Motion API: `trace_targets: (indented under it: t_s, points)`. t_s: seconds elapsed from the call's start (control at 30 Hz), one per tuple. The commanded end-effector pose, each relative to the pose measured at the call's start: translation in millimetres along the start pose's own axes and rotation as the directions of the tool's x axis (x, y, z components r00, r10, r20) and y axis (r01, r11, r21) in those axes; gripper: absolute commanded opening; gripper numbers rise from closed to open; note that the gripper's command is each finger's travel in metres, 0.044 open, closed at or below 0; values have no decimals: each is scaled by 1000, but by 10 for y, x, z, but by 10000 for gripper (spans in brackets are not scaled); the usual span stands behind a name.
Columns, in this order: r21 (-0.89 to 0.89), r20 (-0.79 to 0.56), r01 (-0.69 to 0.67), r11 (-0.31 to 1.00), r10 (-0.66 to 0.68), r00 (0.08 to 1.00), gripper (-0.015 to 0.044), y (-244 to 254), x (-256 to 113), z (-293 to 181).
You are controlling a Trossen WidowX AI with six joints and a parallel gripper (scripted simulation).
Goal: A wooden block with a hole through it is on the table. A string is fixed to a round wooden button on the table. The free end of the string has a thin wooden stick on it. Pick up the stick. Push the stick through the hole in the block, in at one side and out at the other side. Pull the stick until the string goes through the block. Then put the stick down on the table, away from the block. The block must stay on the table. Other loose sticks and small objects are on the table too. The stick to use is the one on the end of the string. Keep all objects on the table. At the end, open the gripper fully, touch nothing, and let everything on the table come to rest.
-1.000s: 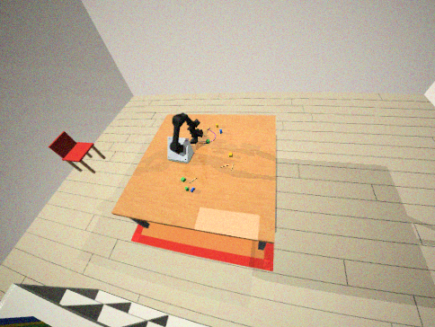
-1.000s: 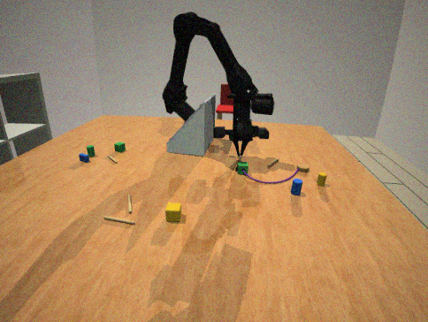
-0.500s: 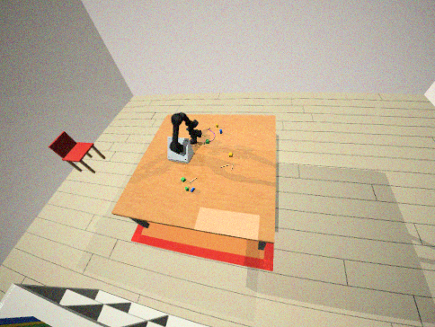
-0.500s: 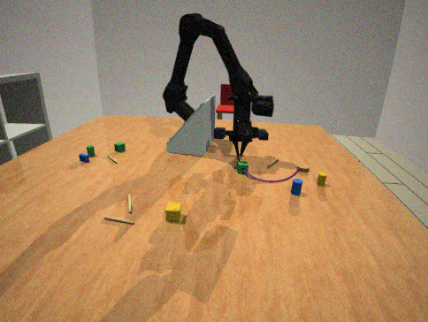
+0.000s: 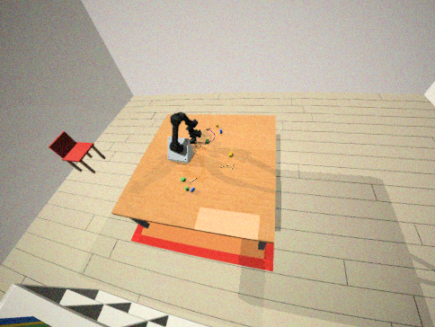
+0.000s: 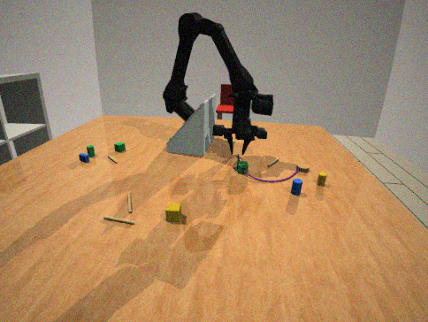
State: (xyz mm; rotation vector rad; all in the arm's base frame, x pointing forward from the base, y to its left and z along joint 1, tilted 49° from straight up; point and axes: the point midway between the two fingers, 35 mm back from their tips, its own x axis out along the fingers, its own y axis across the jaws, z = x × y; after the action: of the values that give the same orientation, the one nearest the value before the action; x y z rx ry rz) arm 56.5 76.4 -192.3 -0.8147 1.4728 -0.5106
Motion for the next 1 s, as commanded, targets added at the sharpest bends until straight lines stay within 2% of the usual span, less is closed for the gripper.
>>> trace_targets:
  t_s: [0.0,0.07,0.27,0.47,0.57,0.67,0.97]
  points:
    - [3,11,-14,1000,14,1000,210,37,-476,46]
    - [2,12,-10,1000,10,1000,210,3,-691,43]
    - [2,12,-9,1000,9,1000,210,-2,-717,41]
    - [0,20,-19,1000,19,1000,368,21,-674,61]
    - [0,19,-18,1000,18,1000,440,21,-784,66]
    - [-1,18,-16,1000,16,1000,440,10,-961,70]
    - [-4,22,-14,1000,14,1000,440,2,-930,77]
